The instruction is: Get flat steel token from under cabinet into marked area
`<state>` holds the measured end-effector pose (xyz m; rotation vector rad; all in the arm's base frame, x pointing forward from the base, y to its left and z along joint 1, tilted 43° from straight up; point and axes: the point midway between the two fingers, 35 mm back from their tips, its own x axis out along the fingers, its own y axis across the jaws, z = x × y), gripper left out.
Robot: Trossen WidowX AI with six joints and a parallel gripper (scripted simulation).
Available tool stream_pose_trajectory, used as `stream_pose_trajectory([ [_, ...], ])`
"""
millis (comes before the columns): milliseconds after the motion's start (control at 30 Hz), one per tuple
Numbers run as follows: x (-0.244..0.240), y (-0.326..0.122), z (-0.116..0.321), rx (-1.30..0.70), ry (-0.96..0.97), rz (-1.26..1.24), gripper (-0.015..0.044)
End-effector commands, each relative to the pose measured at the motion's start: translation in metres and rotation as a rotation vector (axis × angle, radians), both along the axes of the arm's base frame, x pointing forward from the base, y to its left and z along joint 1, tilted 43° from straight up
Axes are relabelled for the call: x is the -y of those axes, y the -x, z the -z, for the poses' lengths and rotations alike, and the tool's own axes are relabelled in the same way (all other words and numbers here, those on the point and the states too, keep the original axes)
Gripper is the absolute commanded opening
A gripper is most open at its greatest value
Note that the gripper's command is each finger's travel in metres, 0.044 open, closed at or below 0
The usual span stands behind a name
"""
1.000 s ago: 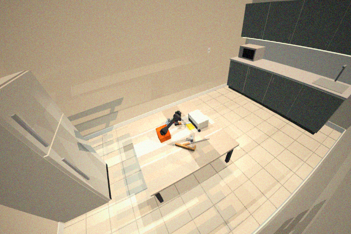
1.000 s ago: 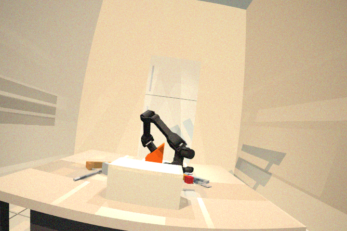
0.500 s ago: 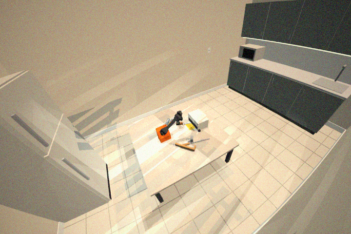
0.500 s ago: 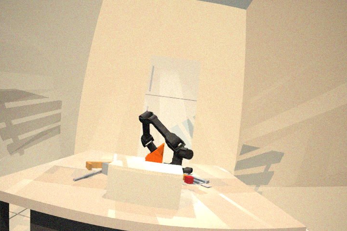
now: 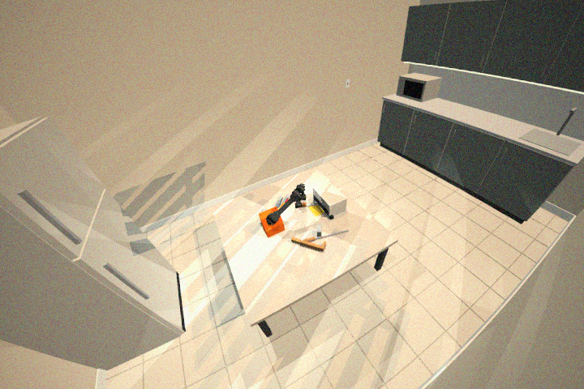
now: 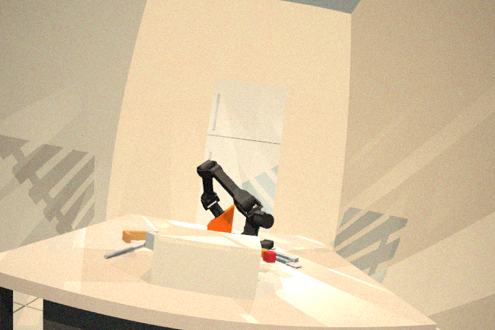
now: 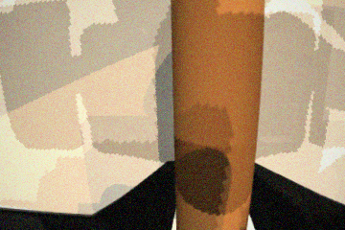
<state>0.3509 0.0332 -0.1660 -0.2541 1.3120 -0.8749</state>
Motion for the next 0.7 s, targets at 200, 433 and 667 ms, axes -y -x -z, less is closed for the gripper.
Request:
stream_pose_trajectory([
  [200, 0.004, -0.014, -0.004, -0.001, -0.002, 0.000, 0.0000],
  [433, 0.007, -0.022, -0.007, -0.001, -0.002, 0.000, 0.0000],
  [667, 0.009, -0.030, -0.009, 0.000, -0.002, 0.000, 0.0000],
])
